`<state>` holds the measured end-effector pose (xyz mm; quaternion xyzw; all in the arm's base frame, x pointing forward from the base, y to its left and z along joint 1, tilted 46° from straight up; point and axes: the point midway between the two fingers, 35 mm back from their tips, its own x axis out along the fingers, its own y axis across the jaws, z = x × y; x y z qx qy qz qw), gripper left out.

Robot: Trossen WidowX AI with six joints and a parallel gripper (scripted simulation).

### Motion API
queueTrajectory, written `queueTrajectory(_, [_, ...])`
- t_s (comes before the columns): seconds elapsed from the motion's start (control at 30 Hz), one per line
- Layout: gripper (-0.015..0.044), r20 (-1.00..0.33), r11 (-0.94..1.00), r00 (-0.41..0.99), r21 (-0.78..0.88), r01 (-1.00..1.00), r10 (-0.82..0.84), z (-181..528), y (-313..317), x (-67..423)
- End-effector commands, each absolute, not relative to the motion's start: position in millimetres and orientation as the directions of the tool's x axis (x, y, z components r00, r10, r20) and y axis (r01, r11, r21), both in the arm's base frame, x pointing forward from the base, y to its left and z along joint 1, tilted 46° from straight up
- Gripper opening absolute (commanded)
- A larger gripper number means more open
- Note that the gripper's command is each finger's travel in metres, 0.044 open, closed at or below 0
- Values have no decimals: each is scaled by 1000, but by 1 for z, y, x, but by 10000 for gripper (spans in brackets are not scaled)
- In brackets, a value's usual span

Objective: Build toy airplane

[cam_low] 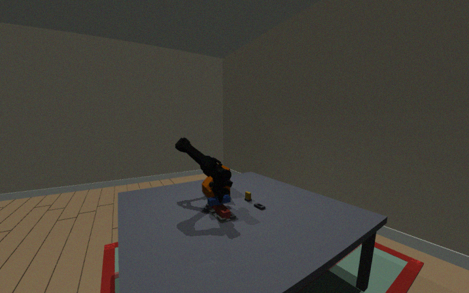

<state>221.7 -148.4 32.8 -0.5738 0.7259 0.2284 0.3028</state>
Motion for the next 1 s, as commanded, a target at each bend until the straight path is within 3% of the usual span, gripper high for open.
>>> queueTrajectory(0.0, [56,-702,239,-158,-17,-971,-695,33,-148,222])
queueTrajectory(0.03, [30,-702,239,-158,-17,-971,-695,33,-148,222])
queueTrajectory(0.57, [440,-702,239,-158,-17,-971,-695,33,-148,222])
queueTrajectory(0.8, [440,-702,238,-158,-17,-971,-694,35,-146,223])
queueTrajectory(0.97, [440,-704,236,-159,-12,-972,-692,84,-96,236])
